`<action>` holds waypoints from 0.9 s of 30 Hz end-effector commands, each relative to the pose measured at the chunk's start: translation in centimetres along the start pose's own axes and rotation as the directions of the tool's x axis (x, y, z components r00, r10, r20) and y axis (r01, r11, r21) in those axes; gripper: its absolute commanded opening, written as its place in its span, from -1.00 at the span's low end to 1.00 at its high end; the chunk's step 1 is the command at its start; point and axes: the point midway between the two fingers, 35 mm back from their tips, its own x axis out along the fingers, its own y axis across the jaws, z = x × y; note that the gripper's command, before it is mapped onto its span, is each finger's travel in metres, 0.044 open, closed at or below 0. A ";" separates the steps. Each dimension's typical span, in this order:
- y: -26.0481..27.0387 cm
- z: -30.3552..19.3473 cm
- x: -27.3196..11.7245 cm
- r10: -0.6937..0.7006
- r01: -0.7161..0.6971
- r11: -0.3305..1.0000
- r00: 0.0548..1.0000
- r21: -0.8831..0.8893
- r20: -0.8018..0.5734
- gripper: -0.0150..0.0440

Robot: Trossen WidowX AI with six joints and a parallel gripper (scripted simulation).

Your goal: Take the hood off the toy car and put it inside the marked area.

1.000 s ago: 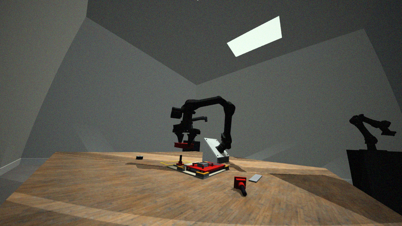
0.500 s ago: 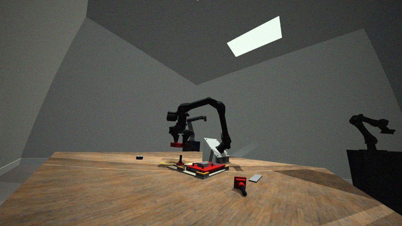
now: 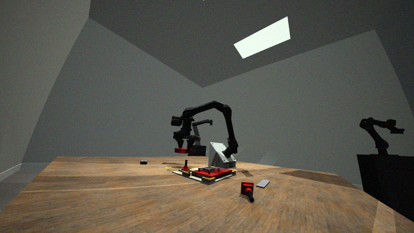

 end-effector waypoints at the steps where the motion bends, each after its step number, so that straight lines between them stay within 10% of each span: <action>1: 0.0 0.0 0.5 0.002 -0.002 1.000 1.000 0.003 0.001 -0.49; 27: 0.0 0.1 3.0 0.002 -0.002 1.000 1.000 0.003 0.001 -0.49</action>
